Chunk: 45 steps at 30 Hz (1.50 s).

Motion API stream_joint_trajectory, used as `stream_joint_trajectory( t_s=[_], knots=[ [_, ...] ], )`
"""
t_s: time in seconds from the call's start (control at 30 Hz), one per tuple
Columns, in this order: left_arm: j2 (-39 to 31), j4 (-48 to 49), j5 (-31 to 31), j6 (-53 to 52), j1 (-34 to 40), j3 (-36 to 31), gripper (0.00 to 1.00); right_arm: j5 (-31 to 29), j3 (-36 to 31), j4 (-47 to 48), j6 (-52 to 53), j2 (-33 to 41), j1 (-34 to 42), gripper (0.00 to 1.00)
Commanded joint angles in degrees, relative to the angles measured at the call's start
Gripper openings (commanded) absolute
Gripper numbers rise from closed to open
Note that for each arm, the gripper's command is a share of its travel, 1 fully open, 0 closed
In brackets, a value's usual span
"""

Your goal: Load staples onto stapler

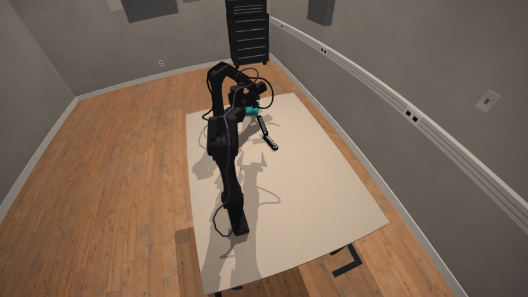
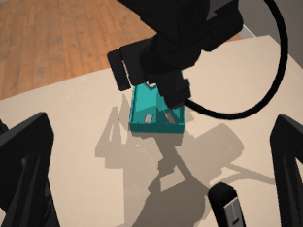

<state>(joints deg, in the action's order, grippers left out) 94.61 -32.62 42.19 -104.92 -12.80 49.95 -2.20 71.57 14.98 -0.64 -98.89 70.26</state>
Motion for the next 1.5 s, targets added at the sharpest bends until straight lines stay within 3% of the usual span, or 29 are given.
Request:
stream_joint_trajectory(
  t_s=[0.0,0.13,0.67,0.87,0.9,1.47],
  knots=[
    [0.8,1.3,3.4,-7.0,-0.6,2.3,1.00,-0.1,0.1,0.4,-0.2,1.0,0.1,1.00],
    [1.8,2.8,4.4,-11.0,0.0,1.8,1.00,-0.1,0.1,0.4,-0.2,1.0,0.1,1.00],
    [1.2,3.2,3.5,-11.0,-0.1,0.7,1.00,-0.1,0.1,0.4,-0.2,1.0,0.1,1.00],
    [-0.7,5.6,-0.2,-4.1,0.2,0.2,0.32,-0.1,0.1,0.4,-0.2,1.0,0.1,1.00],
    [-1.1,5.5,-0.8,-1.7,0.2,0.2,0.27,-0.1,0.1,0.4,-0.2,1.0,0.1,1.00],
    [-0.4,2.2,-6.0,33.5,-1.7,2.8,0.27,-0.1,0.1,0.4,-0.2,1.0,0.1,1.00]
  ],
)
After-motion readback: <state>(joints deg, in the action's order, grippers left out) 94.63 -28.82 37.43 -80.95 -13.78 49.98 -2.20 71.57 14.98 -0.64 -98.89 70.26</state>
